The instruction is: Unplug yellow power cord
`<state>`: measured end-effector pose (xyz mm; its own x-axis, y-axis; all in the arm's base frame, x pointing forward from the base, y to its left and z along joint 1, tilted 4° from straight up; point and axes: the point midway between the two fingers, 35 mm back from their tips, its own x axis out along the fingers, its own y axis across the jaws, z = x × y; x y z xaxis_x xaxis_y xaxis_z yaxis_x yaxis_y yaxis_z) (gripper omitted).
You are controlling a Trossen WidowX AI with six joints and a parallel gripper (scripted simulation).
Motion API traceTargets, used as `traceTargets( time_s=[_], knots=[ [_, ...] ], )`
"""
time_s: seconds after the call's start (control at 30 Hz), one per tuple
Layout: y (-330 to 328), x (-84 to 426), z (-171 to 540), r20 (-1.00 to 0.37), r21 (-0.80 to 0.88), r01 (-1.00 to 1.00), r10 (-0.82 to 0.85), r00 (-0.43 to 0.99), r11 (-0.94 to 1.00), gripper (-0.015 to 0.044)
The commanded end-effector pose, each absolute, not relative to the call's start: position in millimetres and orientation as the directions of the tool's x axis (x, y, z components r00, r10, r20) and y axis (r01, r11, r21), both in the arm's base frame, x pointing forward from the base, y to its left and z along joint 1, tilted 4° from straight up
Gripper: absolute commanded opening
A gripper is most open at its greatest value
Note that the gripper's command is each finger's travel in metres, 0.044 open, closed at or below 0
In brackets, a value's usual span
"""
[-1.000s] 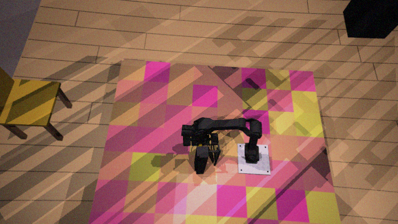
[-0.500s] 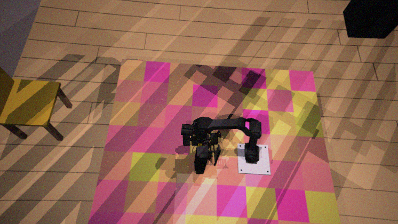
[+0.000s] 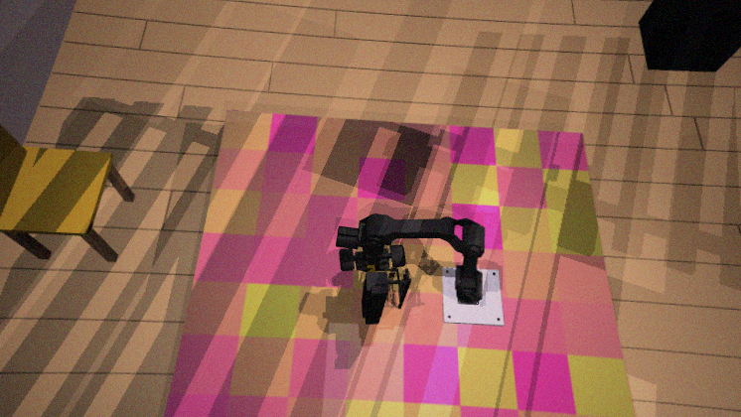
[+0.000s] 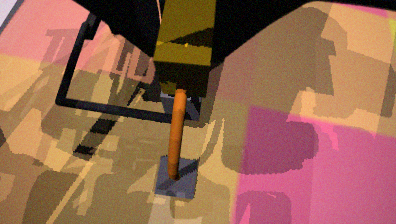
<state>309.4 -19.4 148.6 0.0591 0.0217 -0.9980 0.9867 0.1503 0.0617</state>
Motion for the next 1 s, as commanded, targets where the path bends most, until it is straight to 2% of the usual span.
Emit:
traceTargets(
  time_s=[0.0,0.37,0.57,0.97],
  knots=[
    [-56,312,153,-0.996,0.064,0.992,-0.059,0.071,0.108,0.0],
    [-73,310,155,-0.996,0.063,0.992,-0.061,0.07,0.107,0.0],
    [-63,308,153,-0.997,0.055,0.992,-0.056,0.062,0.112,0.0157],
    [-63,308,162,-0.996,0.063,0.992,-0.06,0.069,0.105,0.016]
  ],
)
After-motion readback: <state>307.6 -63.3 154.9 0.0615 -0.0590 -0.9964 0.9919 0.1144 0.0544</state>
